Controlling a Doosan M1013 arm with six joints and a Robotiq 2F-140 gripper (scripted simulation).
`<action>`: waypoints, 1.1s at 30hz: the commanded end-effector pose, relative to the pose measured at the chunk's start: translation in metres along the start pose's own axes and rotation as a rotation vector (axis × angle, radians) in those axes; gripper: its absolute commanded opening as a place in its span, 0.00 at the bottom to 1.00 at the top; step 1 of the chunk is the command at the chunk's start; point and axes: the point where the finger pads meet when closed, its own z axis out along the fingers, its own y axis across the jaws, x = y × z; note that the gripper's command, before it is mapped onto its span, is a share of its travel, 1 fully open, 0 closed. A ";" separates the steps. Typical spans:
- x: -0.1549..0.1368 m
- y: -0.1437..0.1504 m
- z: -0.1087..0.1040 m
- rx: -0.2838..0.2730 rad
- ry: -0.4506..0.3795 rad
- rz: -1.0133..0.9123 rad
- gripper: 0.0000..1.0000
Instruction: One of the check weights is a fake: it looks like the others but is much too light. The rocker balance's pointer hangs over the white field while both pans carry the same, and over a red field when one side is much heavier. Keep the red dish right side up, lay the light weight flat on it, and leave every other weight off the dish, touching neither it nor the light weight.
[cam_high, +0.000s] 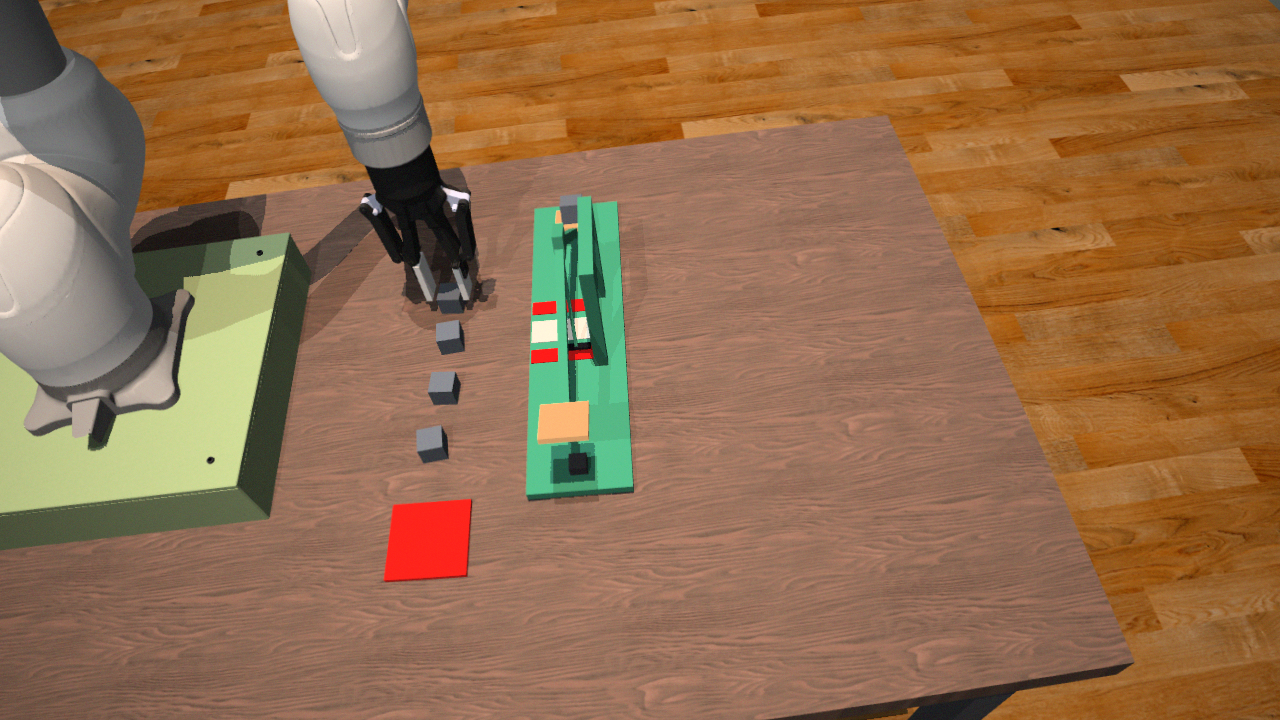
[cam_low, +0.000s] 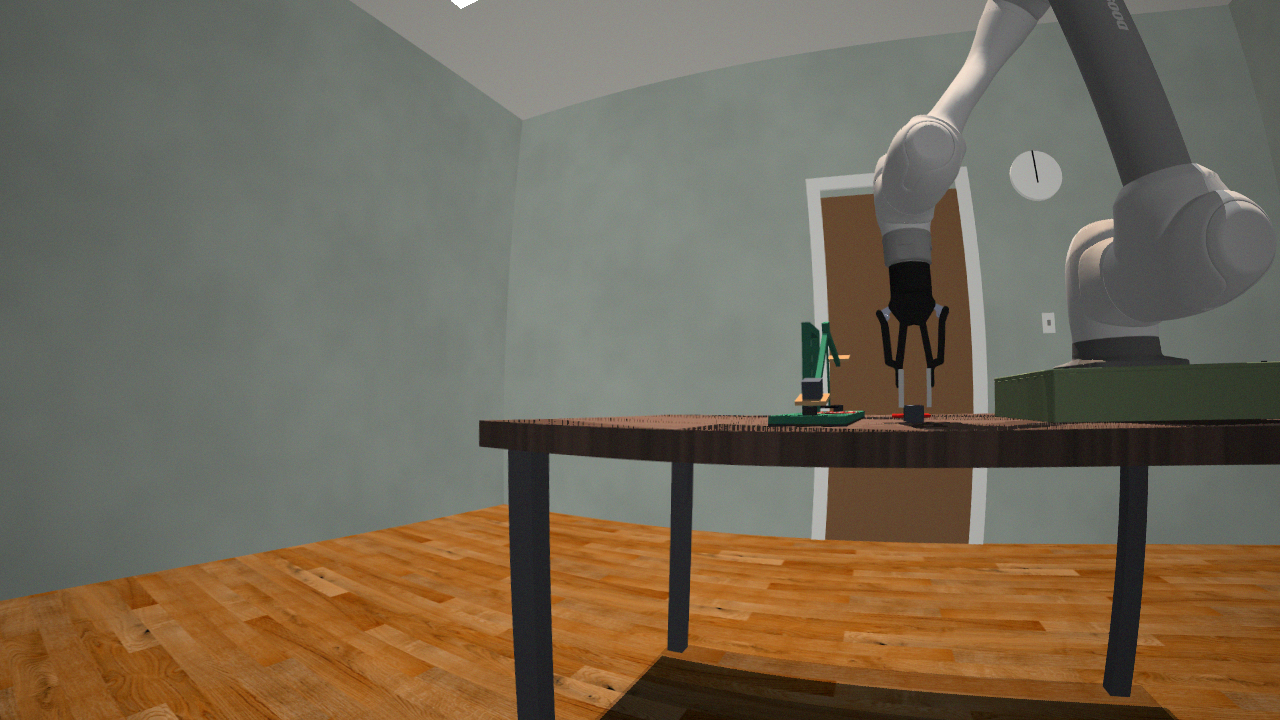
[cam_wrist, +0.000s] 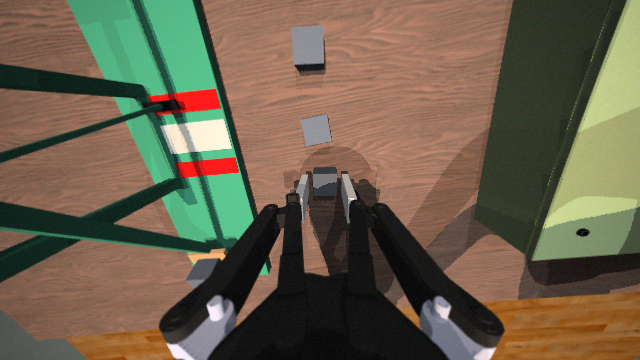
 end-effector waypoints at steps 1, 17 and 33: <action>0.000 0.000 0.004 0.000 0.000 0.000 0.35; 0.000 0.000 0.024 0.000 0.000 0.000 0.35; 0.000 0.000 0.024 0.000 0.000 0.000 0.35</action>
